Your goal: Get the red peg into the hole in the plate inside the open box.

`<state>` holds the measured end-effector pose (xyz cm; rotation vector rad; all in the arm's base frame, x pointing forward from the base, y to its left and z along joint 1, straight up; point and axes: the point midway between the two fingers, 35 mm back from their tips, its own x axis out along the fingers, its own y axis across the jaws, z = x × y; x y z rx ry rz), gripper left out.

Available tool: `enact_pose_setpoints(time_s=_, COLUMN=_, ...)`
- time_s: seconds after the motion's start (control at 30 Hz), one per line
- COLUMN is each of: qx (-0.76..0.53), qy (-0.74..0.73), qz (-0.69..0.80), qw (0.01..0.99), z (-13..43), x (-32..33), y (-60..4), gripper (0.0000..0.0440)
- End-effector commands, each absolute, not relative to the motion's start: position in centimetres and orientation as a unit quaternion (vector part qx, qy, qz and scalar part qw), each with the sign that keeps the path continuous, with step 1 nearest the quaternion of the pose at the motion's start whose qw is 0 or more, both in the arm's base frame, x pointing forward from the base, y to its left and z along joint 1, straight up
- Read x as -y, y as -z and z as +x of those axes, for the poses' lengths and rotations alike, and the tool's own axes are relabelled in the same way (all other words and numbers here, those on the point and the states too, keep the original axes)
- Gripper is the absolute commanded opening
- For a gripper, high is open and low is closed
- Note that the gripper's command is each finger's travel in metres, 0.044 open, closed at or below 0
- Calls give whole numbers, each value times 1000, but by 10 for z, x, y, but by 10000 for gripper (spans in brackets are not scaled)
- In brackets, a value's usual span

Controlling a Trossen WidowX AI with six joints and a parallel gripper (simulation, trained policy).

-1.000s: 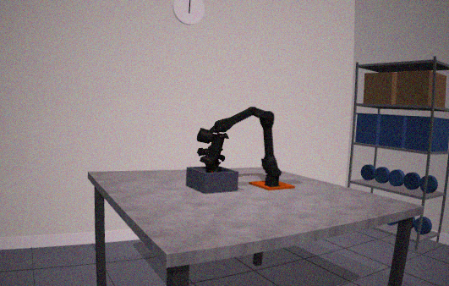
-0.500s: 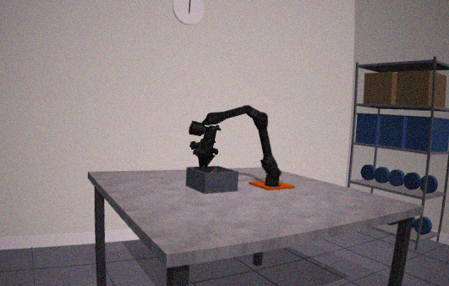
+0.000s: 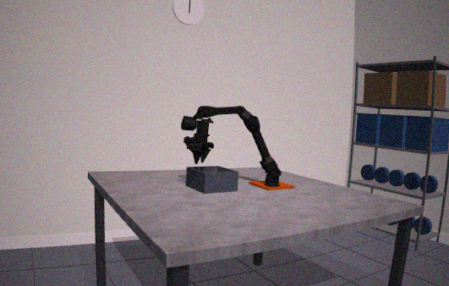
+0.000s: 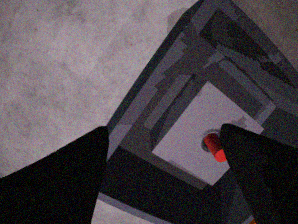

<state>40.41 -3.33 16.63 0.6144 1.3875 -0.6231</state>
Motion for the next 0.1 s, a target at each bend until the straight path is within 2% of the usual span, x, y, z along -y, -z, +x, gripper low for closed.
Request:
enact_pose_setpoints(time_s=0.0, qx=-630, qy=281, qz=279, qw=668, z=407, x=29, y=-168, gripper=310)
enact_pose_setpoints(time_s=0.07, qx=-635, qy=283, qz=281, qw=662, z=408, x=26, y=-171, gripper=311)
